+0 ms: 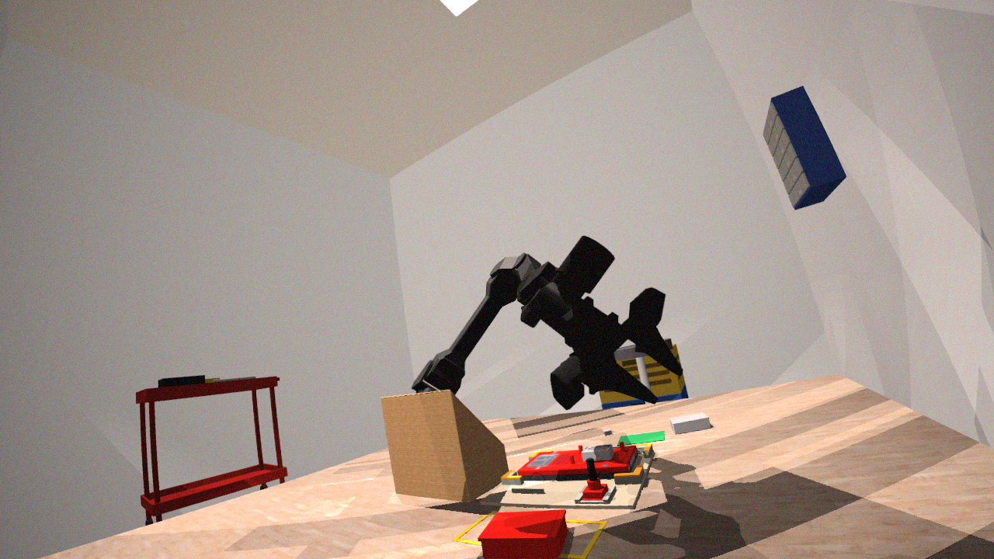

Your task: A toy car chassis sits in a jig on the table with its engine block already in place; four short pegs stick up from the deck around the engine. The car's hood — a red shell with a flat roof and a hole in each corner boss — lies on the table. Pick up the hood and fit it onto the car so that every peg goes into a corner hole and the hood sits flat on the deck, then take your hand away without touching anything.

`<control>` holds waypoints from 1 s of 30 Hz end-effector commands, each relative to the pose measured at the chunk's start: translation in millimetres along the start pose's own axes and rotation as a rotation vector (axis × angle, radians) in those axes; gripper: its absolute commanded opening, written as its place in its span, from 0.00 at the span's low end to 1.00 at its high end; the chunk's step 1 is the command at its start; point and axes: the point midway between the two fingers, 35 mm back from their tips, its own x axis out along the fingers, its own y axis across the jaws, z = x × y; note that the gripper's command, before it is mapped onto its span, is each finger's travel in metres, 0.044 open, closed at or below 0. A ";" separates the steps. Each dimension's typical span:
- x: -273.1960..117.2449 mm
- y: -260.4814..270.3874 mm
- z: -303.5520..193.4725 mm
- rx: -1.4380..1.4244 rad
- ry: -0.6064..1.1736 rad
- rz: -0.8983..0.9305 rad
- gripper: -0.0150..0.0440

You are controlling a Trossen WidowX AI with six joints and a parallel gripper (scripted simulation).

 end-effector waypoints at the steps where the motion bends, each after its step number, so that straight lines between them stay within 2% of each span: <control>1: 0.1 1.8 -0.1 0.014 -0.002 0.006 0.67; 8: -1.8 67.8 4.0 0.534 -0.052 0.242 0.98; 9: -3.3 77.4 5.8 0.616 -0.055 0.281 1.00; 17: -28.1 145.0 32.1 1.311 -0.022 0.632 1.00; 23: -56.6 173.8 59.4 1.797 0.071 0.920 1.00; 30: -59.9 175.7 62.6 1.847 0.085 0.953 1.00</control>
